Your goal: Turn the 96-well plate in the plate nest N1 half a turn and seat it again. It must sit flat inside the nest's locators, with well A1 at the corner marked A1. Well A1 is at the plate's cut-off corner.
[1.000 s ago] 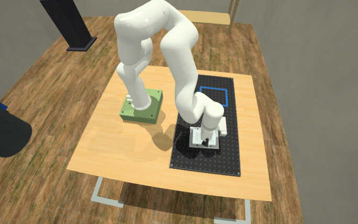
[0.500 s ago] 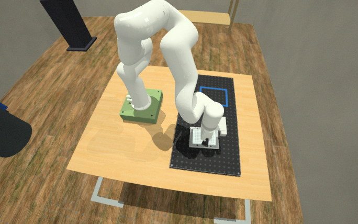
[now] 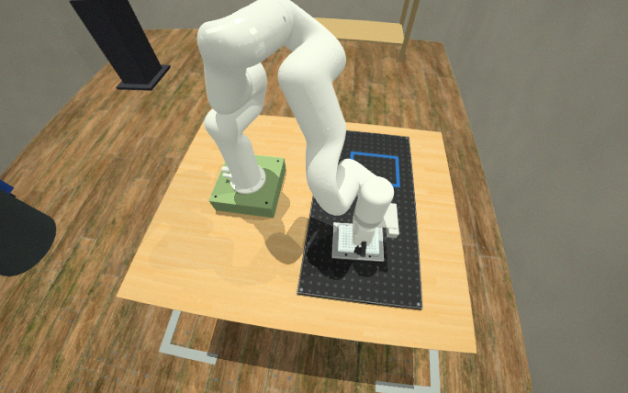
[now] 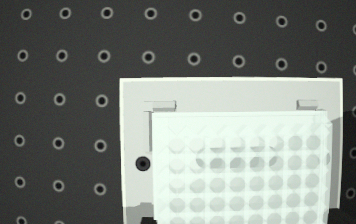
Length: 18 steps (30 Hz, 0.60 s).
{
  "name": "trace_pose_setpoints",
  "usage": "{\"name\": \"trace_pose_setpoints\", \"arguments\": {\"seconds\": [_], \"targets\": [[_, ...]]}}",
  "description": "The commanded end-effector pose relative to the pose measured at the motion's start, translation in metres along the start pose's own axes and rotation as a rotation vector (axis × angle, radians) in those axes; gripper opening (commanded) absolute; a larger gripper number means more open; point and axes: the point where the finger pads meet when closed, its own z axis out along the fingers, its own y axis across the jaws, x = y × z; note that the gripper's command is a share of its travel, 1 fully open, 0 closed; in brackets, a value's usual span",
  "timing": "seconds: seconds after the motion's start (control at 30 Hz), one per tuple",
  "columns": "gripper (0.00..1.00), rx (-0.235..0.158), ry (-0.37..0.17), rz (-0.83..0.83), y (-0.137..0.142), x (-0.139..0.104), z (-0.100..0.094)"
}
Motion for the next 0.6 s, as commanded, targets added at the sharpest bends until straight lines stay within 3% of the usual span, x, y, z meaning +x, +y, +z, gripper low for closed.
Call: {"name": "trace_pose_setpoints", "arguments": {"seconds": [0.0,0.57], "targets": [[0.0,0.001,0.004,0.0,0.0006,0.0013,-0.004],[0.0,0.001,0.004,0.0,0.0006,0.0012,-0.0126]]}}
